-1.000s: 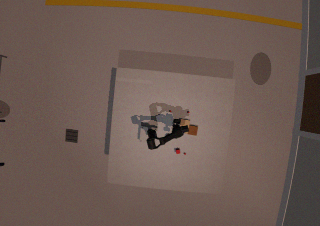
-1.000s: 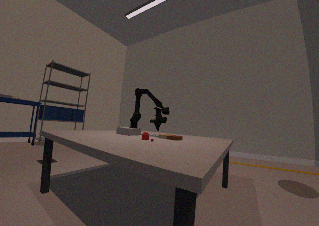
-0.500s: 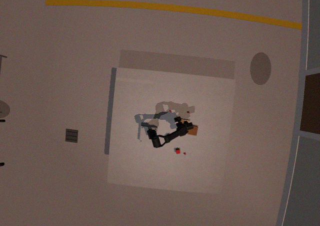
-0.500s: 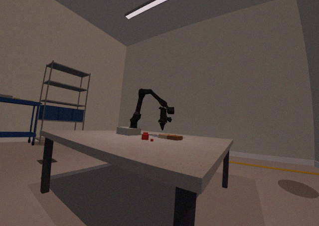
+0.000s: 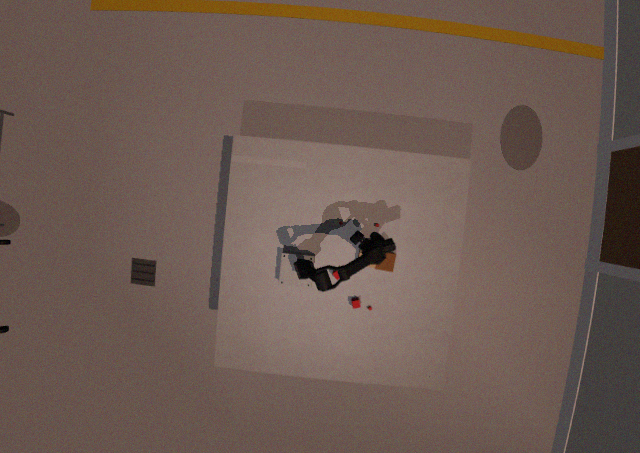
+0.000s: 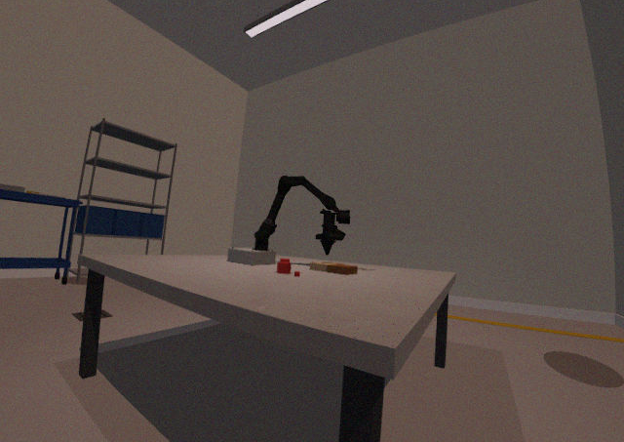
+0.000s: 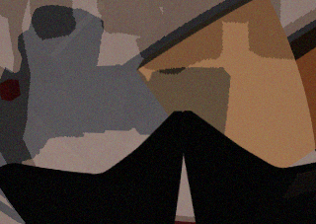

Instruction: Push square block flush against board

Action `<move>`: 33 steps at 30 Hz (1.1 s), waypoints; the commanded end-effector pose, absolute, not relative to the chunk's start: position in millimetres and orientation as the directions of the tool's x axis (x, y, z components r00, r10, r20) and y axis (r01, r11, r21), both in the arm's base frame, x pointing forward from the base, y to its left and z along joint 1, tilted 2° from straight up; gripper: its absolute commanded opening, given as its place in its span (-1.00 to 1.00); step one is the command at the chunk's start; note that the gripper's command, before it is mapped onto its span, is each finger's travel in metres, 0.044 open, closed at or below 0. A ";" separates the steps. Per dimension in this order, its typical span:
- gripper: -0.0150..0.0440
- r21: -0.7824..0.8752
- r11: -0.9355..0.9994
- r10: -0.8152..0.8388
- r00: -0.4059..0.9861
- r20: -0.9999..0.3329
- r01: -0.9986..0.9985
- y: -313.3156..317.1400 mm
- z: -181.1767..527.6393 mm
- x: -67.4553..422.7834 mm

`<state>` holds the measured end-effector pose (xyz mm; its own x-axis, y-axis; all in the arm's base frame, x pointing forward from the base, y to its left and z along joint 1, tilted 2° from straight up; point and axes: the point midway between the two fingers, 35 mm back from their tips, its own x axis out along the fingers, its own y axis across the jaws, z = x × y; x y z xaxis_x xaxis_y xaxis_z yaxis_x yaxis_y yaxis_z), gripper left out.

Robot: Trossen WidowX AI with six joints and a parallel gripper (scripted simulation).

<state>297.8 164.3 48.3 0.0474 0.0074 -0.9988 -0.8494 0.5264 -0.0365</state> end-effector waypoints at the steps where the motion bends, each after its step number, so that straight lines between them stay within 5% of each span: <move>1: -0.49 -0.046 0.416 0.006 0.054 -0.999 -0.908 173.4 50.3 306.5; 19: -0.49 -0.052 -0.185 0.006 0.051 -0.999 -0.981 217.3 45.9 336.5; 33: -0.49 -0.051 -0.207 0.005 0.051 -0.999 -0.977 219.1 -9.5 340.2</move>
